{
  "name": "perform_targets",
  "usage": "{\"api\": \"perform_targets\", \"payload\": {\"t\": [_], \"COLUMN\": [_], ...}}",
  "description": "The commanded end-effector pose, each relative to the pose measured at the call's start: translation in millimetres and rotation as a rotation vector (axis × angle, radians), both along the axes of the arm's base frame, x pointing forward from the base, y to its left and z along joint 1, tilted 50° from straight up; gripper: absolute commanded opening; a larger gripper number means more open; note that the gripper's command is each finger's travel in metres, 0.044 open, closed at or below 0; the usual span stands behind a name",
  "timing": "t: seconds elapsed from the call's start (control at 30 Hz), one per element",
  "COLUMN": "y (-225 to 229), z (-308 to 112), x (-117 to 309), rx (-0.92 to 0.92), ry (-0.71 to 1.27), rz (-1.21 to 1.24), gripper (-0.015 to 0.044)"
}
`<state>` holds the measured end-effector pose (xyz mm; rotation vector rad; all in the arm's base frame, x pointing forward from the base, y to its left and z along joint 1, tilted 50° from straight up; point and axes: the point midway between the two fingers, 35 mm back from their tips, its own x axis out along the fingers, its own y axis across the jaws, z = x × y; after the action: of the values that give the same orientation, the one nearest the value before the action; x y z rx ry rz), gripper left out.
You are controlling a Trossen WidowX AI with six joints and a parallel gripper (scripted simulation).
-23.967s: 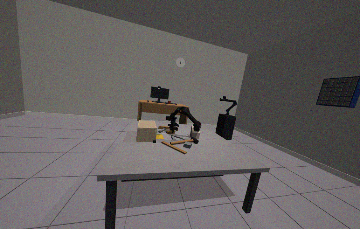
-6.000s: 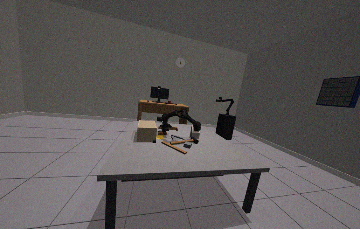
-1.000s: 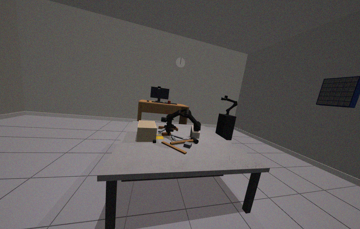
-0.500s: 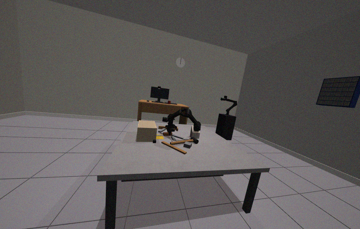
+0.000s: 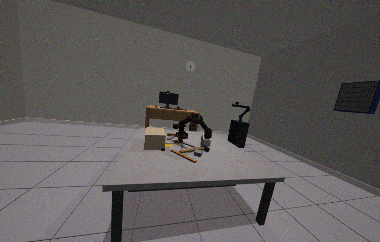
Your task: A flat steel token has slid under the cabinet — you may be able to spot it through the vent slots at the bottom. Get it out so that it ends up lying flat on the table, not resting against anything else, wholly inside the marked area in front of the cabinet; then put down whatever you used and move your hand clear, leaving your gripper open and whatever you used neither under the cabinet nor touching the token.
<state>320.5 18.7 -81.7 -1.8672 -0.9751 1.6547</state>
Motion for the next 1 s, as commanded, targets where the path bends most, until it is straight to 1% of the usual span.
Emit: {"api": "perform_targets", "payload": {"t": [0.0,0.97], "y": [0.0,-6.8], "z": [-1.8,-10.8], "x": [-9.9,-47.6], "rx": [0.001,0.0], "ry": [0.007,0.008], "rz": [0.004,0.004], "gripper": [0.0,0.0]}}
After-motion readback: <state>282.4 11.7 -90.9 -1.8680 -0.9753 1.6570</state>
